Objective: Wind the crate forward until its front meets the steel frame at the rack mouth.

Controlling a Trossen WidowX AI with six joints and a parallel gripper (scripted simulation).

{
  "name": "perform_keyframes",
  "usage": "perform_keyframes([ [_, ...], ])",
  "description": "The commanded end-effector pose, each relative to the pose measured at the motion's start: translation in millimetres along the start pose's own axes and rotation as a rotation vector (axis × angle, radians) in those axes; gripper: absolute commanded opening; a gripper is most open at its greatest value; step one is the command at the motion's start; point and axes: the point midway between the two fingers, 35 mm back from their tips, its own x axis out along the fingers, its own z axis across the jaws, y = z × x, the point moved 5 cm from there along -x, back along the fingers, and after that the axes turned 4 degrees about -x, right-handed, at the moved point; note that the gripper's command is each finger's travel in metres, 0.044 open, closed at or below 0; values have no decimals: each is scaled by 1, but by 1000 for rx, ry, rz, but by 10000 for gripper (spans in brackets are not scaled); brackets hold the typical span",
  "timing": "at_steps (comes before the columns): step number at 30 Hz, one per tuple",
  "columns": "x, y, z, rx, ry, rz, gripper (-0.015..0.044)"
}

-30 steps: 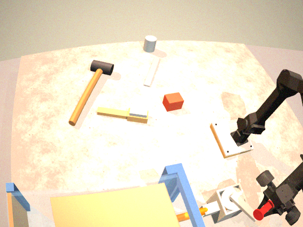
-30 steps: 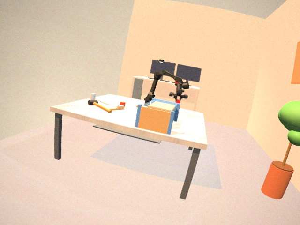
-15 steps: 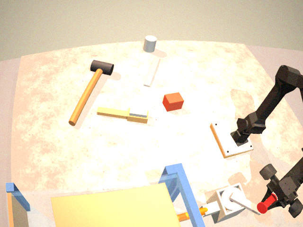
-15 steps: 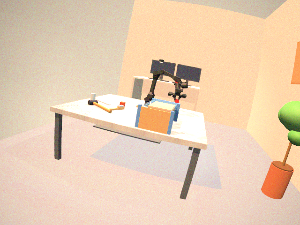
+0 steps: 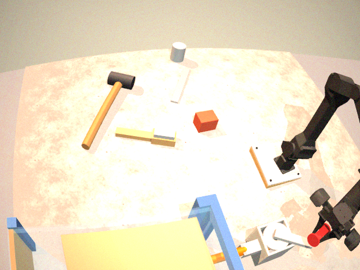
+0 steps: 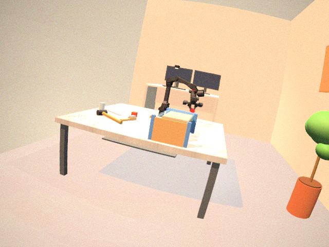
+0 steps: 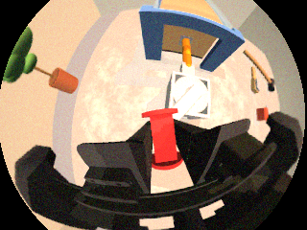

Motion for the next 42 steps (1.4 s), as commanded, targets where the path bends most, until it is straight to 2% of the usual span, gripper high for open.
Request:
perform_keyframes([
  [1,0,12,-8,-14,20,26,0],
  [42,-12,38,-66,-15,24,28,0],
])
